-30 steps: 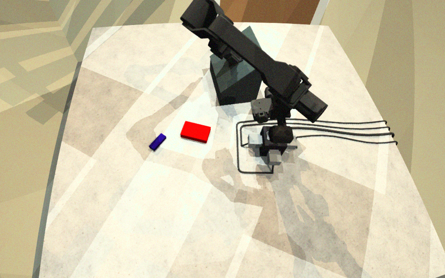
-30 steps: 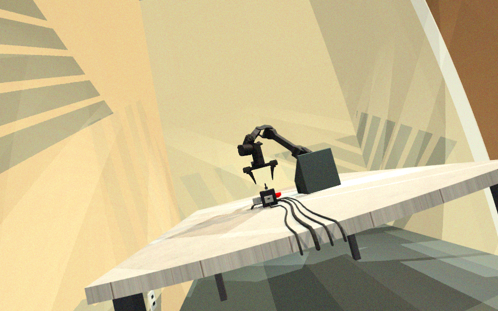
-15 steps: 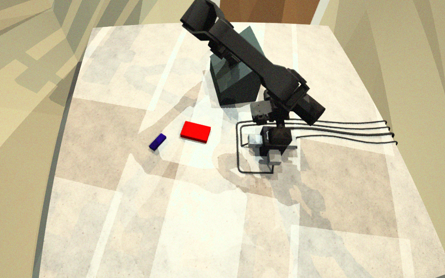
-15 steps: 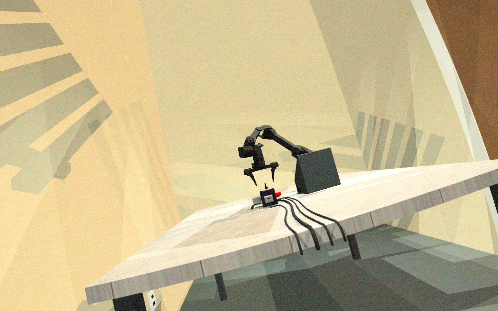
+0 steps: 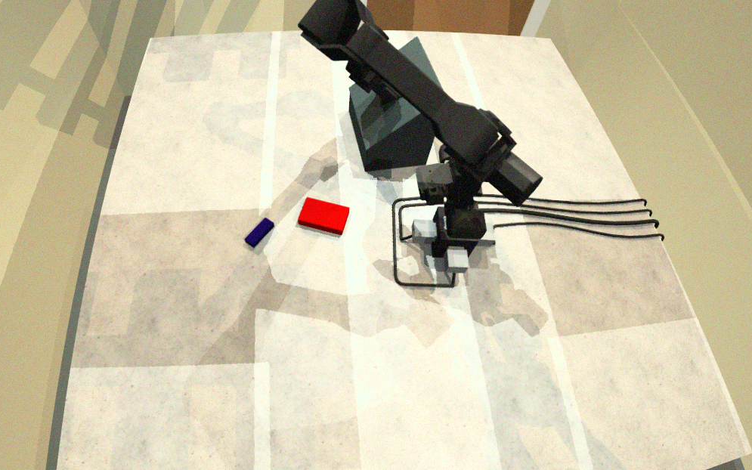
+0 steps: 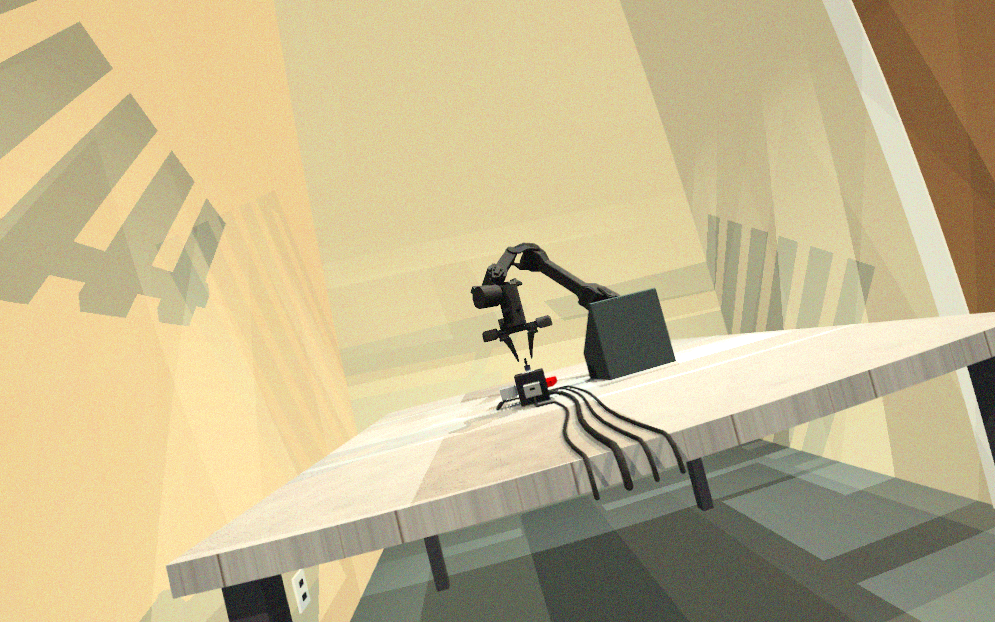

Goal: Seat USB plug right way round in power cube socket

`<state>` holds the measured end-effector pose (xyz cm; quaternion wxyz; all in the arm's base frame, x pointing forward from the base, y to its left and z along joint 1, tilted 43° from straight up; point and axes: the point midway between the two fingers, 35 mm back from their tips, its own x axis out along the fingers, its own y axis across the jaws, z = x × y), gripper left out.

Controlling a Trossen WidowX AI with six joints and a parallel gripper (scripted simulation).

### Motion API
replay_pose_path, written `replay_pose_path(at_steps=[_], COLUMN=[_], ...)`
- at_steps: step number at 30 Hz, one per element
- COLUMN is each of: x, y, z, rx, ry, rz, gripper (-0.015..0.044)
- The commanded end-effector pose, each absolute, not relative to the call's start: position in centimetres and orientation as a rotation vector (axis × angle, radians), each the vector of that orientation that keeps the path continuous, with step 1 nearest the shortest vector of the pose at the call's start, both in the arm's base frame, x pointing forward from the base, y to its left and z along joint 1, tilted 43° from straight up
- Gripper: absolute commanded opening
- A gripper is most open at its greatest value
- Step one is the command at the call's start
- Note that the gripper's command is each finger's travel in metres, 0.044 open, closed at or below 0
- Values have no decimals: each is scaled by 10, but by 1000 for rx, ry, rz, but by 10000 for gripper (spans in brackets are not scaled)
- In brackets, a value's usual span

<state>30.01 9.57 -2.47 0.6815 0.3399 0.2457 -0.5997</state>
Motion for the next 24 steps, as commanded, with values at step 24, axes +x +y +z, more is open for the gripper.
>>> replay_pose_path(at_steps=[24], x=[300], y=[97], z=[-23], rx=[763], ry=[551], rz=[-1345], gripper=[0])
